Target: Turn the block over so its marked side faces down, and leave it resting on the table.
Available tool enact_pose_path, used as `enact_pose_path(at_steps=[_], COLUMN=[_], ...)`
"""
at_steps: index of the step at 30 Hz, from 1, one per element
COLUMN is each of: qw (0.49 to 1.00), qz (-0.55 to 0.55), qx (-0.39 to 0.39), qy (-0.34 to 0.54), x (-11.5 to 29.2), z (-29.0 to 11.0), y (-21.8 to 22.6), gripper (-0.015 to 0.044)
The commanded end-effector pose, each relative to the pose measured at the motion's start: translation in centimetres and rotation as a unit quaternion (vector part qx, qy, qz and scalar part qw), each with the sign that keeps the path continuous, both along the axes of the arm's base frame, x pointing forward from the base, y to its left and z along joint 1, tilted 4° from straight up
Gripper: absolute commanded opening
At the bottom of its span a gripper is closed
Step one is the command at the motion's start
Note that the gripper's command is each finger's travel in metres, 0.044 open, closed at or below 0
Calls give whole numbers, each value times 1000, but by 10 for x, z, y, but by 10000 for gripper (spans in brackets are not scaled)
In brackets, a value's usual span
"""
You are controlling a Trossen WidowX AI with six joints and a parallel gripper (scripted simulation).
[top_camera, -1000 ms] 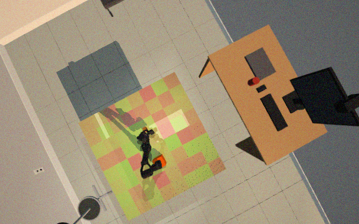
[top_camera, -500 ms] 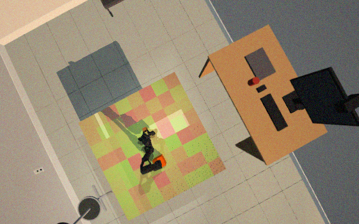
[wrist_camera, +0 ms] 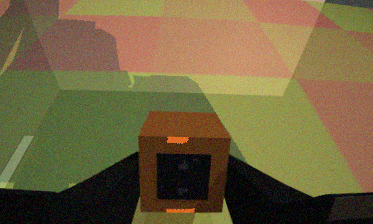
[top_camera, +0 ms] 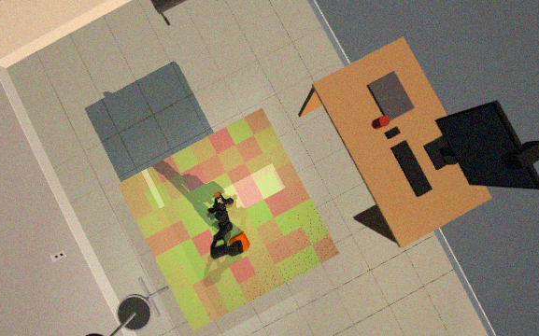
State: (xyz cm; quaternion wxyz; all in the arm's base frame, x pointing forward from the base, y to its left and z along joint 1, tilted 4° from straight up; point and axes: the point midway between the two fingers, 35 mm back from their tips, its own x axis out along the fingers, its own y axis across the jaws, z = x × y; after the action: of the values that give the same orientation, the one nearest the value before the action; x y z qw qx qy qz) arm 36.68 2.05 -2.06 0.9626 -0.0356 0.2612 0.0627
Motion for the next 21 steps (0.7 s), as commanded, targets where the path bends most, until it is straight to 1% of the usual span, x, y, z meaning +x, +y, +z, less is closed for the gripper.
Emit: enact_pose_path(at_steps=[1, 7, 21], qw=[1000, 1000, 1000], qz=[3, 3, 3], qx=[0, 0, 0], qy=[-2, -2, -2], x=[-1, -1, -1], z=[0, 0, 0], y=[0, 0, 0], gripper=[0, 0, 368])
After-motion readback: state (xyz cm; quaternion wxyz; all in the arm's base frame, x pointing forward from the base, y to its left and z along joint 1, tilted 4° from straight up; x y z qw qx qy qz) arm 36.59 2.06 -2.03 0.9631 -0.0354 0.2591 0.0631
